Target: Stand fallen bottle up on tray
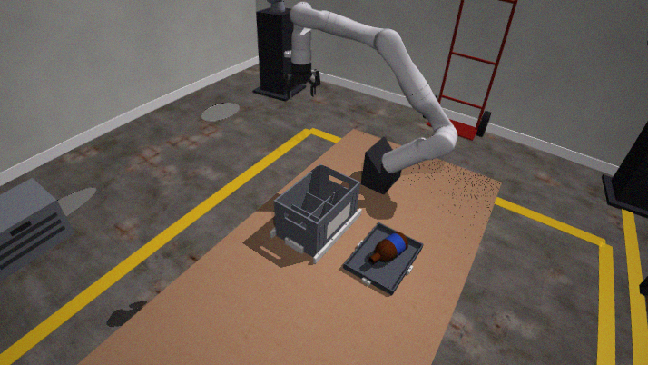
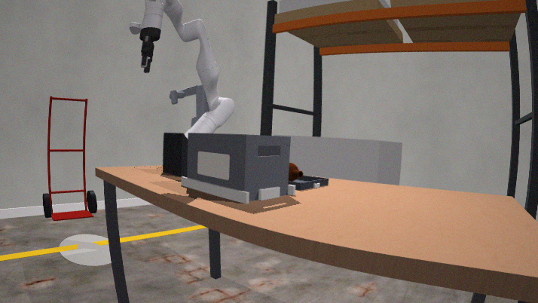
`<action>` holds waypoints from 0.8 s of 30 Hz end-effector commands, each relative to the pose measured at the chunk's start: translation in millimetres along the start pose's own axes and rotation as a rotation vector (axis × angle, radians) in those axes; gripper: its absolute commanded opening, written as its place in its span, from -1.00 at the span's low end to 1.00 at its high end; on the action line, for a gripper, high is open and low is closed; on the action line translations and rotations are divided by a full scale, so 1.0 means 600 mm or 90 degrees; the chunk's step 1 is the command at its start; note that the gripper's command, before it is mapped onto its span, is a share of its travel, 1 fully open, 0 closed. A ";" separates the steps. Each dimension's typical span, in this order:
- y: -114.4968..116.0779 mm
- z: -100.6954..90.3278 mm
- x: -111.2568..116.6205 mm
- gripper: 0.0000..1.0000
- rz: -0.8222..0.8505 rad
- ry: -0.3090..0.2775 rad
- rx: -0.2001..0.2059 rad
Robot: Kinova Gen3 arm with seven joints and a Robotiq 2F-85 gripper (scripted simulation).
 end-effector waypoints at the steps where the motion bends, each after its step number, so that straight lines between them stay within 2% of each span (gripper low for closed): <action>1: 0.000 -0.002 0.000 1.00 0.000 0.001 0.001; 19: 0.000 -0.002 -0.001 1.00 -0.001 0.001 0.001; 24: -0.009 0.002 -0.025 1.00 -0.031 0.001 0.005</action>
Point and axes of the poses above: the point where the finger pads meet when closed, its own z axis out along the fingers, its own y axis across the jaws, x = y × z, the point moved 10 cm from there along -z, back along the fingers, and after that the axes turned 10 degrees about z, right-handed, at the moved point
